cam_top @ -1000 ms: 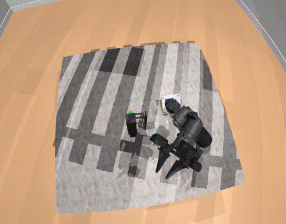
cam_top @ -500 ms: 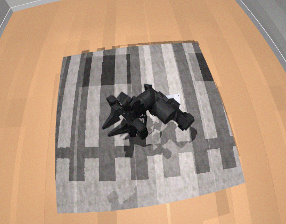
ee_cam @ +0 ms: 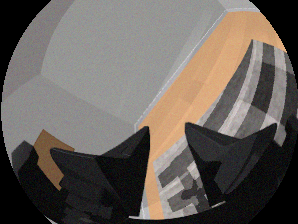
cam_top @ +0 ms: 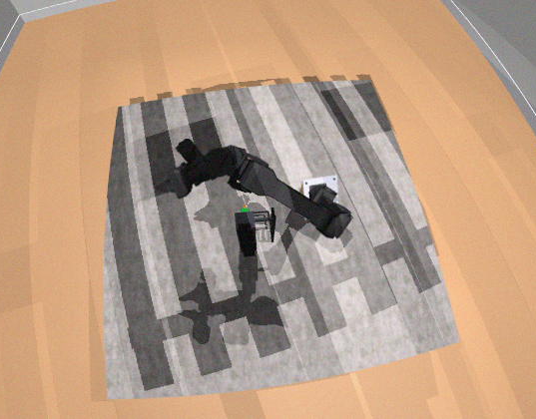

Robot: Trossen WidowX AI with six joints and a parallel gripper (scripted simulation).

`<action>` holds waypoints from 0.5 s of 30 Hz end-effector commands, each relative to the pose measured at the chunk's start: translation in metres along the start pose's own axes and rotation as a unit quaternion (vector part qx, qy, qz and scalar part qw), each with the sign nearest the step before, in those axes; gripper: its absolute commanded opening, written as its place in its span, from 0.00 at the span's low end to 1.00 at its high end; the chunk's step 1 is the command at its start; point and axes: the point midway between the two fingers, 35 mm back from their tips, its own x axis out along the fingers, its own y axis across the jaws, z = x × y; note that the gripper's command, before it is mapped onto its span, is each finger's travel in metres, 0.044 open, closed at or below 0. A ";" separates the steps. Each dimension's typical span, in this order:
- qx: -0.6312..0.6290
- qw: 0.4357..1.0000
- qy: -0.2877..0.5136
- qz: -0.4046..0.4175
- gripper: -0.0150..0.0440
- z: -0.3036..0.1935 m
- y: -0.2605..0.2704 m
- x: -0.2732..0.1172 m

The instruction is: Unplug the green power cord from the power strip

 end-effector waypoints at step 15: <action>0.249 0.868 0.092 -0.420 0.53 -0.100 -0.277 -0.016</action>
